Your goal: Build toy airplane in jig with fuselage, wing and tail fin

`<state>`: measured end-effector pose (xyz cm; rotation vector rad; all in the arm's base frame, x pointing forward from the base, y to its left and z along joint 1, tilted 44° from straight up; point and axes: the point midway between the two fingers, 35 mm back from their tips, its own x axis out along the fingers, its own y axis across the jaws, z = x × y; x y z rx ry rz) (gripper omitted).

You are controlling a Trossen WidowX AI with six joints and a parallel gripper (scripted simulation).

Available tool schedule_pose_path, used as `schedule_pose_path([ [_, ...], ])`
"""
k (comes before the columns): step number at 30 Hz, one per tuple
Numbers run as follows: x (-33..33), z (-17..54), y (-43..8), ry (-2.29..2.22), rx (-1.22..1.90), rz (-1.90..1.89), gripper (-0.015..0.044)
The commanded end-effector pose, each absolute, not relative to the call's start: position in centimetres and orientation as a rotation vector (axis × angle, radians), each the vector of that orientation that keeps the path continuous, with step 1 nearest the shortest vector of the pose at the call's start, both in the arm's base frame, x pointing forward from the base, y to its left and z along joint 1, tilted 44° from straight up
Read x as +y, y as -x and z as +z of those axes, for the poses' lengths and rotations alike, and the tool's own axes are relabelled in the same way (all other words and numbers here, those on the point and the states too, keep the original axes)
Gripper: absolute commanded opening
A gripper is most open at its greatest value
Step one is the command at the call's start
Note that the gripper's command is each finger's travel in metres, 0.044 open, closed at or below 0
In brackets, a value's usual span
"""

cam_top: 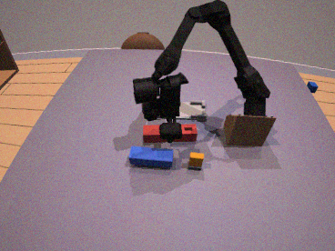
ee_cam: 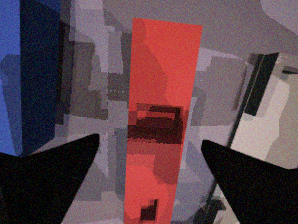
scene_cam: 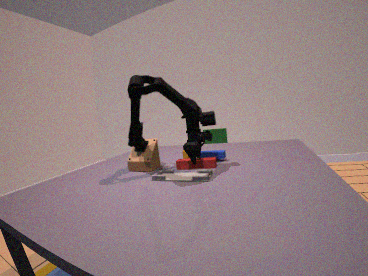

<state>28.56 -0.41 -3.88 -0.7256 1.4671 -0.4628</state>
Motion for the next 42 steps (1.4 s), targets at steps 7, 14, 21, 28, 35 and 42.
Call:
schedule_pose_path([
  [7, -1.8, -5.1, -28.5, 0.734, 1.473, -0.466, 0.0440],
  [14, -2.1, -5.3, -28.5, 0.735, 1.473, -0.467, 0.0361],
  [21, -2.1, -5.3, -28.5, 0.735, 1.473, -0.467, 0.0197],
  [28, -2.1, -5.3, -28.5, 0.735, 1.473, -0.467, 0.0150],
  [35, -1.1, -4.6, -28.7, 0.732, 1.473, -0.463, 0.0000],
  [42, 0.4, -3.2, -28.8, 0.729, 1.473, -0.458, 0.0000],
])
